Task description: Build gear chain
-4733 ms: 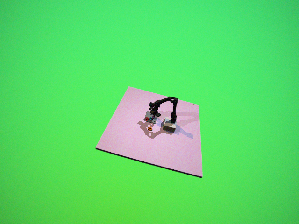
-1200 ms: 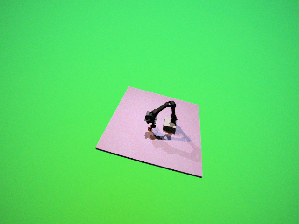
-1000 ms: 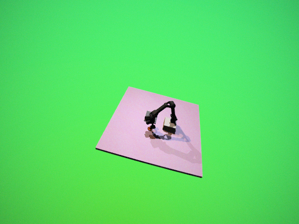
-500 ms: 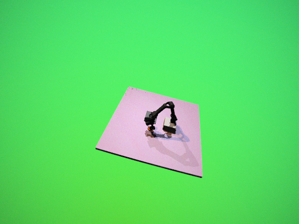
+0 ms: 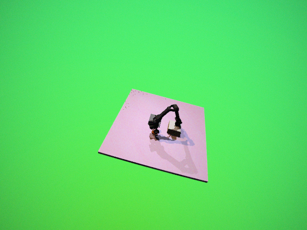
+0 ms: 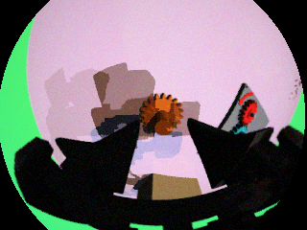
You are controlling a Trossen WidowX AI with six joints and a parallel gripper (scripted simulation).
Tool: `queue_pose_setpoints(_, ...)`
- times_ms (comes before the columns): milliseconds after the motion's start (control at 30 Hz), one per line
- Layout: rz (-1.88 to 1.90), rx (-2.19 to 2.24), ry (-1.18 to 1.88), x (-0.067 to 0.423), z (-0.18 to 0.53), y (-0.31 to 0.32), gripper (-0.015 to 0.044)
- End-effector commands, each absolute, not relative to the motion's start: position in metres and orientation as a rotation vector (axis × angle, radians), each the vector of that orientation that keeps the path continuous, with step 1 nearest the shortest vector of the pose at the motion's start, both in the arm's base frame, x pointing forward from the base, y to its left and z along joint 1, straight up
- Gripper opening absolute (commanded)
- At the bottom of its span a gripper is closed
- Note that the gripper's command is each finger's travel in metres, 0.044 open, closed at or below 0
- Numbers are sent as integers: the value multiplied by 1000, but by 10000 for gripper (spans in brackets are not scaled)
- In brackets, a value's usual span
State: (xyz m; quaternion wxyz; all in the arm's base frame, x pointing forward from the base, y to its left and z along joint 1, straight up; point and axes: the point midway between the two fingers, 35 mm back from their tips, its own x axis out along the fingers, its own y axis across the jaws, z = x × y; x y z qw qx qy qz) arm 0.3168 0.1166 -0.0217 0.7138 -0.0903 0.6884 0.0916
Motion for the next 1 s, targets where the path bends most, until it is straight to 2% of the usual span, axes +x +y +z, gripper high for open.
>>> queue_pose_setpoints(0,200,-193,1526,316,-22,117,204)
queue_pose_setpoints(167,200,-193,1526,316,-22,117,72)
queue_pose_setpoints(500,200,-193,1526,316,-22,117,0)
queue_pose_setpoints(967,200,-193,1525,323,12,120,0)
